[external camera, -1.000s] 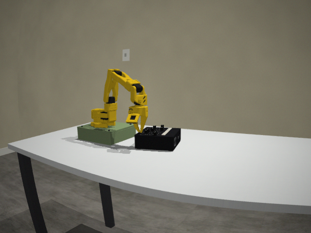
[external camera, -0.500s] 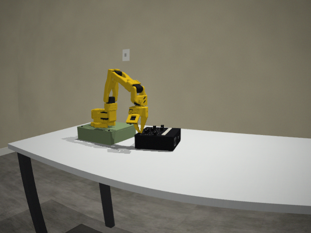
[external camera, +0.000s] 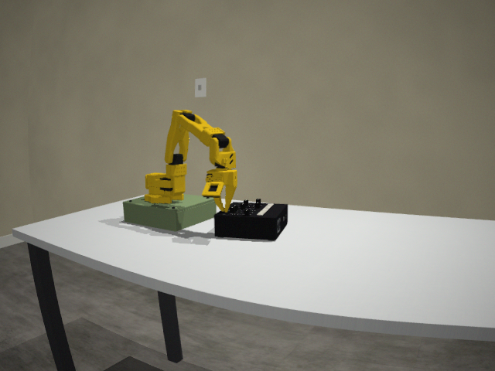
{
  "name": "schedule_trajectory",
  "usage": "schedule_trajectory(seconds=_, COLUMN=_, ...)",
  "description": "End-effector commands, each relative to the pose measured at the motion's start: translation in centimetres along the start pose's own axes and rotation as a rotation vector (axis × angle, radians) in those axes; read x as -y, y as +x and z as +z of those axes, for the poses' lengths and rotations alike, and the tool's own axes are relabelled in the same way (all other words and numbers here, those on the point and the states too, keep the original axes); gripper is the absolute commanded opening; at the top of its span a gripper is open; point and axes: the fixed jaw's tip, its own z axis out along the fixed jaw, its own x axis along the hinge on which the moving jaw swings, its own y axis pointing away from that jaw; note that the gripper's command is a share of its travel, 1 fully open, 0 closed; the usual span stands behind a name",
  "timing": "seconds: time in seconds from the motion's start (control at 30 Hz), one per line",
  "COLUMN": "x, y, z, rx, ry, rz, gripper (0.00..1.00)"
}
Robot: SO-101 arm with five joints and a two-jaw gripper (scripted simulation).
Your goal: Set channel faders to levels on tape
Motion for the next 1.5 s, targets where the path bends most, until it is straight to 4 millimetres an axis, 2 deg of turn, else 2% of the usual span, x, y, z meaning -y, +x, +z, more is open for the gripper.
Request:
schedule_trajectory(seconds=0.0, x=-0.08, y=0.21, z=0.02, rx=-0.006, ry=0.008, rz=-0.003, gripper=0.0)
schedule_trajectory(seconds=1.47, x=-0.94, y=0.2, z=-0.22, rx=-0.006, ry=0.008, rz=-0.003, gripper=0.0)
